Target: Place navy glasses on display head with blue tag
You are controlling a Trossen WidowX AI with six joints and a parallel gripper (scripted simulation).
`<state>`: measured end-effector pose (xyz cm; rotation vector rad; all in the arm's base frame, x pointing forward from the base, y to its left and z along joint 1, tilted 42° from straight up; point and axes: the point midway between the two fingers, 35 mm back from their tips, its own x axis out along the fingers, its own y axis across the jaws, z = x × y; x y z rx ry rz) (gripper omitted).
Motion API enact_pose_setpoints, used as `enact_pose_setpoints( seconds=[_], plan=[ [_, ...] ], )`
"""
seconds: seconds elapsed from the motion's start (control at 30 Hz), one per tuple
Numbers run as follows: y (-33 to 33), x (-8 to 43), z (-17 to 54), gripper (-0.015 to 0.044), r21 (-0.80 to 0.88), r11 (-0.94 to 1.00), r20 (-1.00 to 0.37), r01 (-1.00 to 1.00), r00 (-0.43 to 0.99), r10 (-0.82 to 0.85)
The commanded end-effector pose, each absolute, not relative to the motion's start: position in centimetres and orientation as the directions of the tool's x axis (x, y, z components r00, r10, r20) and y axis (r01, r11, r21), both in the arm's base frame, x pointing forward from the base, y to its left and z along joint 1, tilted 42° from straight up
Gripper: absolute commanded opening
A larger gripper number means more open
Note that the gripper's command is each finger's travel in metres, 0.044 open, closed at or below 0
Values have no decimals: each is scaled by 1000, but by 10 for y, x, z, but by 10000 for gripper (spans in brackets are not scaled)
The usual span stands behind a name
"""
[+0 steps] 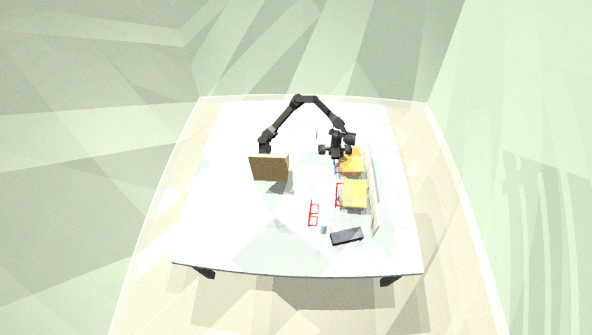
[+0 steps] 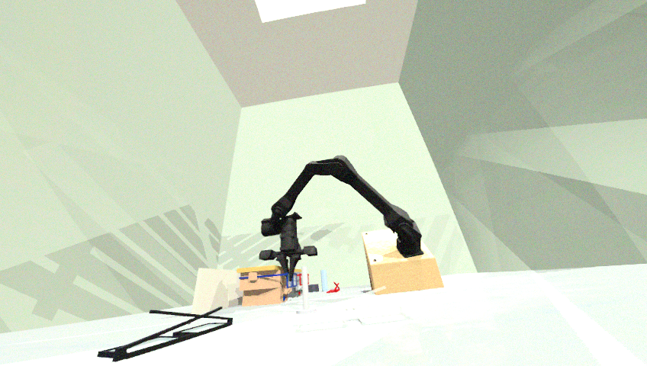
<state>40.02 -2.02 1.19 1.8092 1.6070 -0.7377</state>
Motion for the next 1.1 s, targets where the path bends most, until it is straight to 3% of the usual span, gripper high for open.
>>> enact_pose_setpoints(
  seconds=[0.0, 0.07, 0.7, 1.07],
  plan=[
    [-20, 400, 12, 79, 74, -85, -744, 994, 112, 659],
    [-20, 400, 12, 107, 74, -85, -744, 994, 112, 659],
    [-44, 396, 37, 107, 69, -86, -745, 994, 108, 658],
    [-46, 358, 39, 107, 66, -86, -745, 994, 106, 658]
  ],
)
